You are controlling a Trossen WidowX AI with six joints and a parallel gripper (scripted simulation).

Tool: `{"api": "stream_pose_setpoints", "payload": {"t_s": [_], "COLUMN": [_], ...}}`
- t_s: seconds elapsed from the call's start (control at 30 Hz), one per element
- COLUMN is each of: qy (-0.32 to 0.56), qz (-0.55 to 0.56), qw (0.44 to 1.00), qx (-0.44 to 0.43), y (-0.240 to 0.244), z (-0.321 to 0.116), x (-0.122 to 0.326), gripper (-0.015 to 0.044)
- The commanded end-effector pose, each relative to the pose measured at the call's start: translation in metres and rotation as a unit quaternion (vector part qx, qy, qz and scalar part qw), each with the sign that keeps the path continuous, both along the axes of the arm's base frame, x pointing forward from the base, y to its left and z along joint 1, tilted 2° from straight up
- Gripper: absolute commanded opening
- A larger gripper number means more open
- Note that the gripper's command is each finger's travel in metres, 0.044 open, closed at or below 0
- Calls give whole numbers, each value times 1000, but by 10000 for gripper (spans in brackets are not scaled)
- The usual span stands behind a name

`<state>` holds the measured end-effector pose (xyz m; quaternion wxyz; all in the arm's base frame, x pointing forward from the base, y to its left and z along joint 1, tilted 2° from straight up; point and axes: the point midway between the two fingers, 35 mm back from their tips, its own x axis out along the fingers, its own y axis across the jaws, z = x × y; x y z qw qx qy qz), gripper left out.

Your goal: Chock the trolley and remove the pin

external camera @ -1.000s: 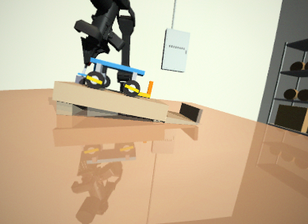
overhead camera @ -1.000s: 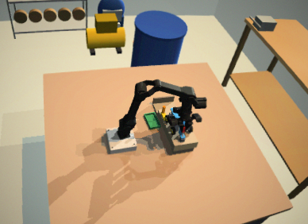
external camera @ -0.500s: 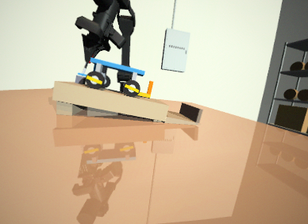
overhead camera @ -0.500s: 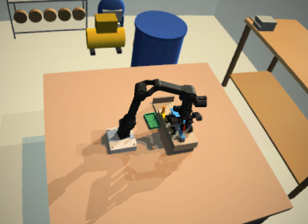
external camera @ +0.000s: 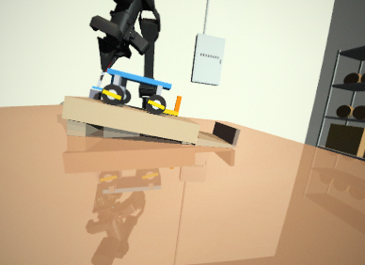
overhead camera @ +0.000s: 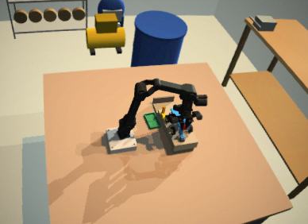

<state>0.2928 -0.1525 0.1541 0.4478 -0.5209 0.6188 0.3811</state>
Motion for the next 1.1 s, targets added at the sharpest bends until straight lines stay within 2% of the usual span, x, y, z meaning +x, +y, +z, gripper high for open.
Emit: {"api": "stream_pose_setpoints", "payload": {"t_s": [0.0,1.07], "qy": [-4,-4], "qz": [-3,-3], "qw": [1000,1000], "qx": [-4,-5], "y": [-1,-32], "z": [5,16], "x": [1,-3], "gripper": [0,0]}}
